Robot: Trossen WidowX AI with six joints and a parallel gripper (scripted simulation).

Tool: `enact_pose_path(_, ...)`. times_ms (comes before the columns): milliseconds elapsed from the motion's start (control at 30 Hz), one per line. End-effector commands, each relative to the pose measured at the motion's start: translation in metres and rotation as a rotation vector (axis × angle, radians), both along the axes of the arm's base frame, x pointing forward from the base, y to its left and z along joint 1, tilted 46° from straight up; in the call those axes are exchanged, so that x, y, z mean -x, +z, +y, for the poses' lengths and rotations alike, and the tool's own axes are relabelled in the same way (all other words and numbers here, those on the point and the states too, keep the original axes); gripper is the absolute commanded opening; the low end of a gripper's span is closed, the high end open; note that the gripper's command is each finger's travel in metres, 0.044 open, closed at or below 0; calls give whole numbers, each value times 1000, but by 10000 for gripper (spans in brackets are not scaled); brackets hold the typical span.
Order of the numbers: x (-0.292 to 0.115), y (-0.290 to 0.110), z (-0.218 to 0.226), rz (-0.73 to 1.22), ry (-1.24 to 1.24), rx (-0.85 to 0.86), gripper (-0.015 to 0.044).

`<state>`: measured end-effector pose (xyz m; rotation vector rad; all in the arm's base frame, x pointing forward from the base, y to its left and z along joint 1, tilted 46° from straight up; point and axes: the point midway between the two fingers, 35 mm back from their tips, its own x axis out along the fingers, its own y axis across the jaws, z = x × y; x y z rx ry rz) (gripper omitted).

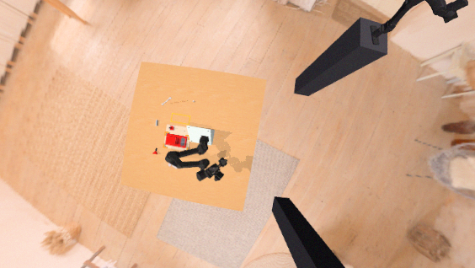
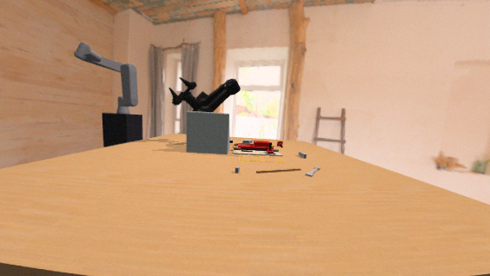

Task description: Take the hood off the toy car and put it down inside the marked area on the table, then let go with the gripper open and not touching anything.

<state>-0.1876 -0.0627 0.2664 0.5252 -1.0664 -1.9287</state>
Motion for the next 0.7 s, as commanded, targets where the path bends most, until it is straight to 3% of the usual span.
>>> enact_pose_path(0,0,0,1,1,-3,0,440)
enact_pose_path(300,24,13,48,56,-233,3,440)
enact_pose_path(667,37,33,158,136,-705,-45,440)
